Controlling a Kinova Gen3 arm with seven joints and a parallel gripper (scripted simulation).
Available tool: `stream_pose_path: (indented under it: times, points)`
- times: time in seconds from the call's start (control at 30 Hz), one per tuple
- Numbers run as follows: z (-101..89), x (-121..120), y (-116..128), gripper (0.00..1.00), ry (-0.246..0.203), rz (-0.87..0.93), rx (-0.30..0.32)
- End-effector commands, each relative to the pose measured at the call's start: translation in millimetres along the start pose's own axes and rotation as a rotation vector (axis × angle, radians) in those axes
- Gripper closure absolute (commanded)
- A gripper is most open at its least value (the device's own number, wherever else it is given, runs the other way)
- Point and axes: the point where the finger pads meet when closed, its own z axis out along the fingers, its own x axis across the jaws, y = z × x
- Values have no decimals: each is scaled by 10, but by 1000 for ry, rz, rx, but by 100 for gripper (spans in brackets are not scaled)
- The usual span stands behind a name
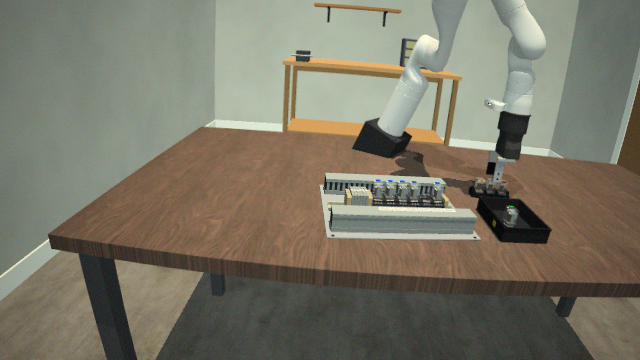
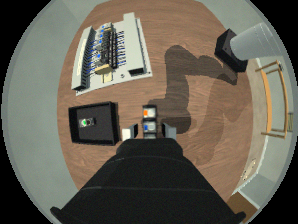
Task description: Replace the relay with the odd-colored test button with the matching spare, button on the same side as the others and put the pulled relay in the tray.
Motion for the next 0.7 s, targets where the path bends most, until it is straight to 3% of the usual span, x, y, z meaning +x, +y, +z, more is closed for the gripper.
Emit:
stream_pose_path:
  times: [0.0, 0.67]
  points:
    - [-5, -6, -2, 0, -1, 1, 0]
    - [50, -8, -5, 0, -2, 2, 0]
